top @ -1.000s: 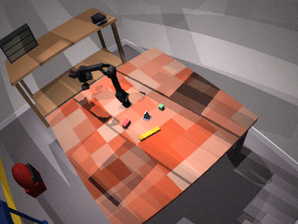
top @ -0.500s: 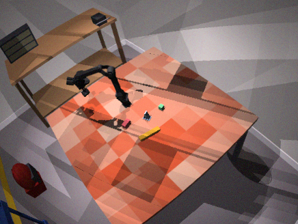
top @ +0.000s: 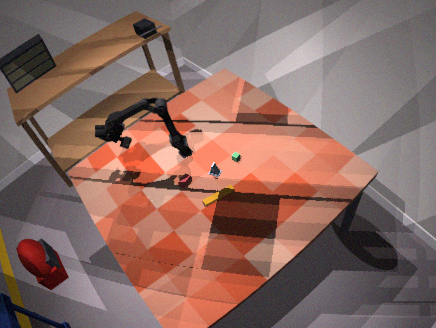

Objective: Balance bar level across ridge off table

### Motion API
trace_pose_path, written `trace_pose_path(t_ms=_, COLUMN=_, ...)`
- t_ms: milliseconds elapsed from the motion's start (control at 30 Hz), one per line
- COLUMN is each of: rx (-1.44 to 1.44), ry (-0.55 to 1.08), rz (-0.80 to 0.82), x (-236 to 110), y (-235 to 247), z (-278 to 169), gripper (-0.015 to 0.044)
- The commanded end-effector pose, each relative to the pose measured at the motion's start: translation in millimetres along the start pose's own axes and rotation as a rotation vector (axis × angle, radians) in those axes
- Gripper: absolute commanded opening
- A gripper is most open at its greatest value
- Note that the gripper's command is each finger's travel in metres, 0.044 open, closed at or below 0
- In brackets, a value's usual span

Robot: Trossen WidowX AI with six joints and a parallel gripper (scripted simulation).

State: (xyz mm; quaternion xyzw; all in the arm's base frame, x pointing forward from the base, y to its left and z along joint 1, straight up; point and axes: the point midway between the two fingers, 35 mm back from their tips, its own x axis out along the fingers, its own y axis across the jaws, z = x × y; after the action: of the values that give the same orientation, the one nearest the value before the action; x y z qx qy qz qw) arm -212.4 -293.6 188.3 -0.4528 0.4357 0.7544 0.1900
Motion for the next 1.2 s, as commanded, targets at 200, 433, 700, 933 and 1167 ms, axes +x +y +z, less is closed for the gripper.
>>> trace_pose_path(t_ms=200, rx=-0.233, ry=0.072, rz=0.013, x=-15, y=-15, z=-38, gripper=0.0315)
trace_pose_path(t_ms=433, rx=-0.47, ry=0.128, rz=0.025, x=-28, y=-29, z=-69, gripper=0.0315)
trace_pose_path(t_ms=700, rx=-0.781, ry=0.199, rz=0.05, x=-46, y=-53, z=-106, gripper=0.0315)
trace_pose_path(t_ms=933, rx=-1.036, ry=0.259, rz=0.084, x=-64, y=-77, z=-134, gripper=0.0315)
trace_pose_path(t_ms=1167, rx=-1.27, ry=0.311, rz=0.122, x=-82, y=-104, z=-159, gripper=0.0315)
